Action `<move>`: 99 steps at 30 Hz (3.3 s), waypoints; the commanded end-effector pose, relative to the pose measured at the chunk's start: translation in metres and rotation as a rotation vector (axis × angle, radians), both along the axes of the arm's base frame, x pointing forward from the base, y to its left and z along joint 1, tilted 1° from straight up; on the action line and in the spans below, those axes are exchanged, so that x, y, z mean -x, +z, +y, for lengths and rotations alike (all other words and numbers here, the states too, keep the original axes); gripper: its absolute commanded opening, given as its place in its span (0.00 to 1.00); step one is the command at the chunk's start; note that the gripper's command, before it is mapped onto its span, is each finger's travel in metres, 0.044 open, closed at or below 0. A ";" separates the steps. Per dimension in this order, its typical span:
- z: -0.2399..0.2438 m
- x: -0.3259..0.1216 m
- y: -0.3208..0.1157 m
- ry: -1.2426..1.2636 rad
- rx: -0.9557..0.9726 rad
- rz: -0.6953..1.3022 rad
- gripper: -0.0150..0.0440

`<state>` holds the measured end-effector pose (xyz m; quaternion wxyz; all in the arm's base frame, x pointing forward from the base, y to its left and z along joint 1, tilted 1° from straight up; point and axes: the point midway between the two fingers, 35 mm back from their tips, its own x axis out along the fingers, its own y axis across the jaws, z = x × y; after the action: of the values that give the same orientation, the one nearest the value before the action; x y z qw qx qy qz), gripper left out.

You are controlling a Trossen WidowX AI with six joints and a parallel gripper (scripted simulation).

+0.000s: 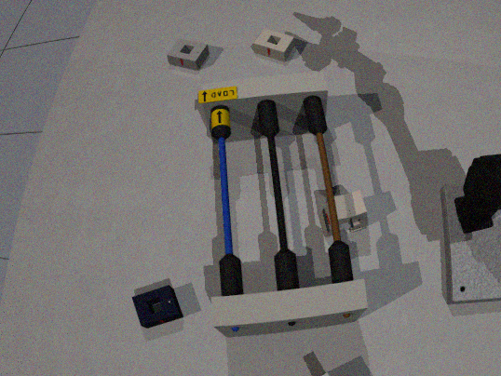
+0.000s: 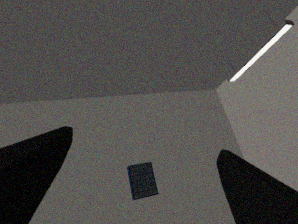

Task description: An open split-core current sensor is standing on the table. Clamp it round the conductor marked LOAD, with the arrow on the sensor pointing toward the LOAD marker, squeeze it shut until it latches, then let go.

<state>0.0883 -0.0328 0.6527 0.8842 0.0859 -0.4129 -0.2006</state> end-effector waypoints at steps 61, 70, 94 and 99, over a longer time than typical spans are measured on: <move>-0.174 -0.276 -0.439 0.159 -0.569 1.844 1.00; -0.178 -0.274 -0.442 0.158 -0.591 1.862 1.00; -0.096 -0.226 -0.462 0.316 -0.388 1.993 0.80; -0.049 -0.184 -0.486 0.423 -0.242 2.068 0.80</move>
<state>0.2976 -0.1098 0.1810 0.8097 0.0579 0.5751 -0.1011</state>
